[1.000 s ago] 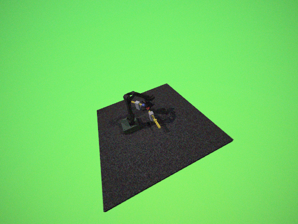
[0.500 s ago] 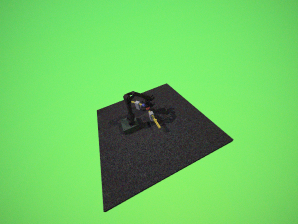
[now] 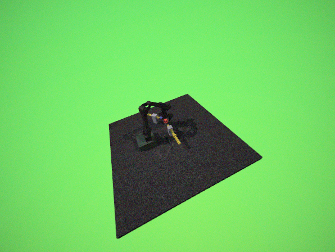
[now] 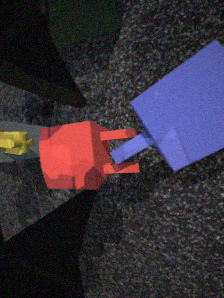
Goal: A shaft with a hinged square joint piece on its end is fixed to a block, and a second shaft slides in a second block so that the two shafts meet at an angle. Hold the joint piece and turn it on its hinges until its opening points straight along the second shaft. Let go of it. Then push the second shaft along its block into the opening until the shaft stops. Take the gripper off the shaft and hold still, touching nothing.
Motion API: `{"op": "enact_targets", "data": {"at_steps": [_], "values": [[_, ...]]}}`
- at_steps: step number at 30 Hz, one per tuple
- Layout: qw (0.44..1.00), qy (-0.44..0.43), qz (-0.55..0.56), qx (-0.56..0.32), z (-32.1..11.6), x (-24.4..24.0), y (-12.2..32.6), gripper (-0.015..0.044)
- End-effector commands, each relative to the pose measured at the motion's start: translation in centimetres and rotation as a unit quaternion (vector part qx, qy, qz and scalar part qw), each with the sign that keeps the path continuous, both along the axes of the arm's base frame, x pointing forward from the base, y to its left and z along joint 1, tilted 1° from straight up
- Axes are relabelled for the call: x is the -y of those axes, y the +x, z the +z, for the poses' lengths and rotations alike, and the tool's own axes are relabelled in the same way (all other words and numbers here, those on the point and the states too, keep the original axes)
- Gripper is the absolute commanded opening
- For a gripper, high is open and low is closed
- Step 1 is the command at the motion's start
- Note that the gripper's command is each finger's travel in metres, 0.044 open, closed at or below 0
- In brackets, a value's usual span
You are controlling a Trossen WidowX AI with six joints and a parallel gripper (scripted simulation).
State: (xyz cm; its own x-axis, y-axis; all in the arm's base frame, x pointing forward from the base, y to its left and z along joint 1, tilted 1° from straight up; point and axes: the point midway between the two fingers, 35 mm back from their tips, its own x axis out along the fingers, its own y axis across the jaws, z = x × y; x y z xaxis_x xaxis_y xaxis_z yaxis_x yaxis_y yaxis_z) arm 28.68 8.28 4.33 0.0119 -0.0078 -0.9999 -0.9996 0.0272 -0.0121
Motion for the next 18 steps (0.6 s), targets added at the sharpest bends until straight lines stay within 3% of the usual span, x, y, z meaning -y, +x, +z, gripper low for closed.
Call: {"op": "enact_targets", "data": {"at_steps": [1,18], "values": [[0.998,-0.069,0.000,0.009,1.24,-0.15,0.14,0.0440],[0.996,-0.083,-0.042,0.012,2.19,-0.20,0.24,0.0440]]}}
